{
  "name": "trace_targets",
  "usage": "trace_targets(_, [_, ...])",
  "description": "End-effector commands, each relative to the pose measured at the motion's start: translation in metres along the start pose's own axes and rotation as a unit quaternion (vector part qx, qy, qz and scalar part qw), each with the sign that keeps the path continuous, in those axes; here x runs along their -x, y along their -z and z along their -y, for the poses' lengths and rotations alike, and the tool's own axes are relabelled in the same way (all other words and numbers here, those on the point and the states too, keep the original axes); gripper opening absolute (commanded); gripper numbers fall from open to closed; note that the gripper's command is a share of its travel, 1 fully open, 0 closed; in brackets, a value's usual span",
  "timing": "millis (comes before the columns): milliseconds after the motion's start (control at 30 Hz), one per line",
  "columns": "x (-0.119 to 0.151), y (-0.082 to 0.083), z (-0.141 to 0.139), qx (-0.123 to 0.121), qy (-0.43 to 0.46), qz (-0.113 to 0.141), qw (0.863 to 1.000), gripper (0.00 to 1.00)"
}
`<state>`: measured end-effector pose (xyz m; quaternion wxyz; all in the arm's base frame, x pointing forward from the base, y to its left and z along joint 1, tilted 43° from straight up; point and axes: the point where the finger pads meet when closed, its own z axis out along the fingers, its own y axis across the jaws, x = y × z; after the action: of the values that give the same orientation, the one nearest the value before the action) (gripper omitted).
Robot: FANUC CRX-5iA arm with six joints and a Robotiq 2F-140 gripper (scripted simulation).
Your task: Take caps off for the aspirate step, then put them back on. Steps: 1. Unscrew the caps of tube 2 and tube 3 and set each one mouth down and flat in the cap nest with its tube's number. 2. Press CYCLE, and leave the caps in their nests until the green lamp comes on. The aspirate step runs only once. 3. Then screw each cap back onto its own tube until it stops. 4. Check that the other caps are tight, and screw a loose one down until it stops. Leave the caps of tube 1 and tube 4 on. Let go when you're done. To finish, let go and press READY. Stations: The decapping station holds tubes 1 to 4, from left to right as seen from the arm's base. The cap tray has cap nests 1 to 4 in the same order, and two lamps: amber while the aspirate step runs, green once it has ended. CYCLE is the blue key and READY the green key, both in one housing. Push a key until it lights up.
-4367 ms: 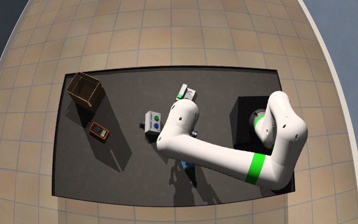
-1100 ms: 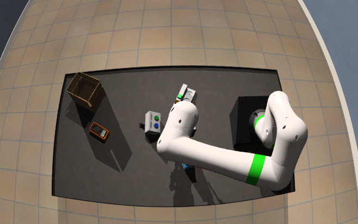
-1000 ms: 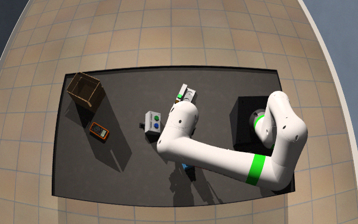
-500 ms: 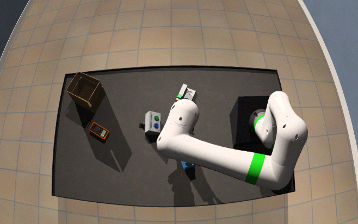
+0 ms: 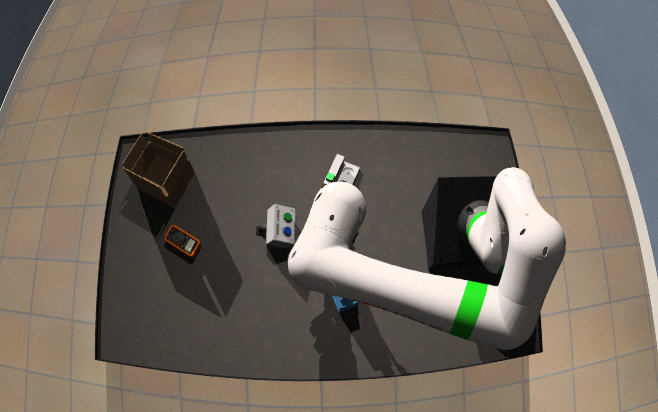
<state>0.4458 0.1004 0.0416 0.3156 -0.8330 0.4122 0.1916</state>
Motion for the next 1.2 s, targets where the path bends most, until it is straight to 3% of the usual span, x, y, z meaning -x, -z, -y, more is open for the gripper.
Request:
trace_targets(0, [0.000, 0.001, 0.000, 0.001, -0.115, -0.002, 0.993, 0.30])
trace_targets(133, [0.000, 0.001, 0.000, 0.001, -0.214, -0.002, 0.977, 0.30])
trace_targets(267, [0.000, 0.001, 0.000, 0.001, -0.310, -0.002, 0.951, 0.30])
trace_targets(367, [0.000, 0.001, 0.000, 0.001, -0.326, -0.002, 0.945, 0.30])
trace_targets(533, [0.000, 0.000, 0.000, 0.001, -0.326, -0.002, 0.945, 0.30])
trace_targets(567, [0.000, 0.000, 0.000, 0.001, -0.326, -0.002, 0.945, 0.41])
trace_targets(967, [0.000, 0.000, 0.000, 0.001, -0.327, -0.002, 0.945, 0.41])
trace_targets(1167, [0.000, 0.018, 0.000, 0.001, -0.327, -0.002, 0.945, 0.41])
